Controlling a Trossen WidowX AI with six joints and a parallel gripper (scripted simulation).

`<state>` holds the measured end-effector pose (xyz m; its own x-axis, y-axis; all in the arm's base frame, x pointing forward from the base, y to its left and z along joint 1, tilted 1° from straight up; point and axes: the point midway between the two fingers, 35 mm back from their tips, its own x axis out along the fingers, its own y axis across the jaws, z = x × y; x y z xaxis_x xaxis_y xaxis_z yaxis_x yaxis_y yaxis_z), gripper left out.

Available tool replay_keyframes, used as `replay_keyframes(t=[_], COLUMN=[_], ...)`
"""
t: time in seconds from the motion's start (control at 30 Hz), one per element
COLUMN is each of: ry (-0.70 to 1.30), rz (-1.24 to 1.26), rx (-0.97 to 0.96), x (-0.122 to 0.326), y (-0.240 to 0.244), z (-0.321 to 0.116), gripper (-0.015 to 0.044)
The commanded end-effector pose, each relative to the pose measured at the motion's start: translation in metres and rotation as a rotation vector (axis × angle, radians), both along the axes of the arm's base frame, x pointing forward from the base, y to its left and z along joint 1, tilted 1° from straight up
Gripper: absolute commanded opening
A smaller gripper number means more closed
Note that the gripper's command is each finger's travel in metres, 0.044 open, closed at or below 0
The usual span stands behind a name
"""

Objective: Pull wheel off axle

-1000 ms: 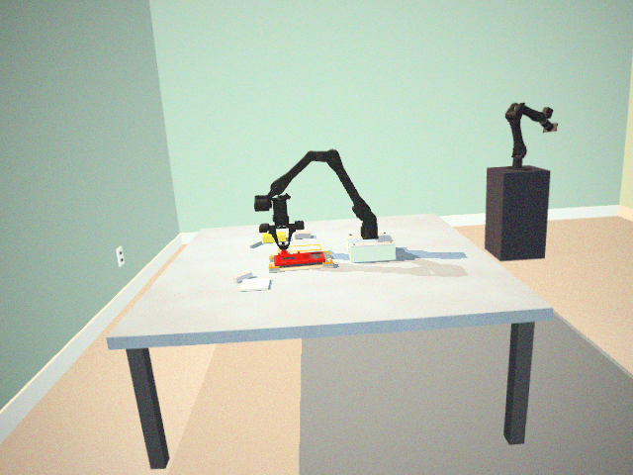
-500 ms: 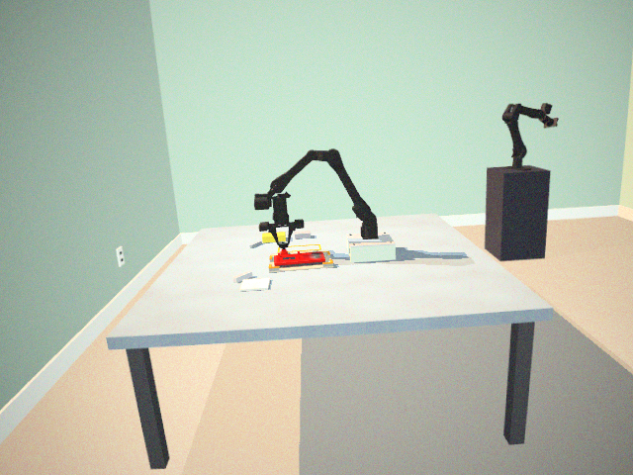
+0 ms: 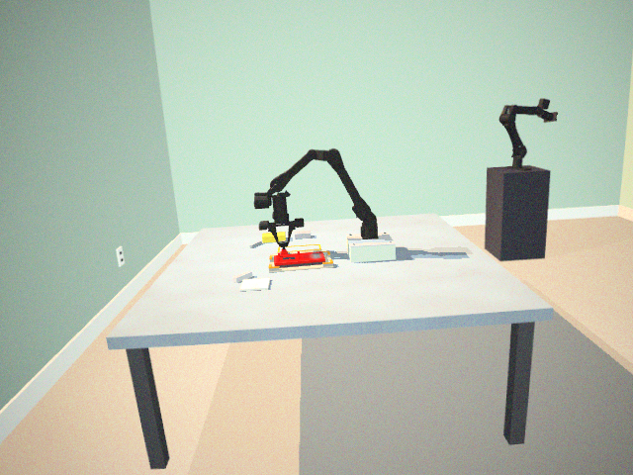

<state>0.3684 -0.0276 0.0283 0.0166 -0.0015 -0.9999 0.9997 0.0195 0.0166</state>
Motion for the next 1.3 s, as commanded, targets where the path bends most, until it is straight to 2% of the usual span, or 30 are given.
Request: replay_keyframes(t=[0.0, 1.27], ry=[-0.009, -0.007], rz=[-0.002, -0.004], rx=[0.001, 0.002], x=[0.002, 0.001], y=[0.000, 0.000], z=[0.005, 0.017], gripper=[0.0000, 0.0000])
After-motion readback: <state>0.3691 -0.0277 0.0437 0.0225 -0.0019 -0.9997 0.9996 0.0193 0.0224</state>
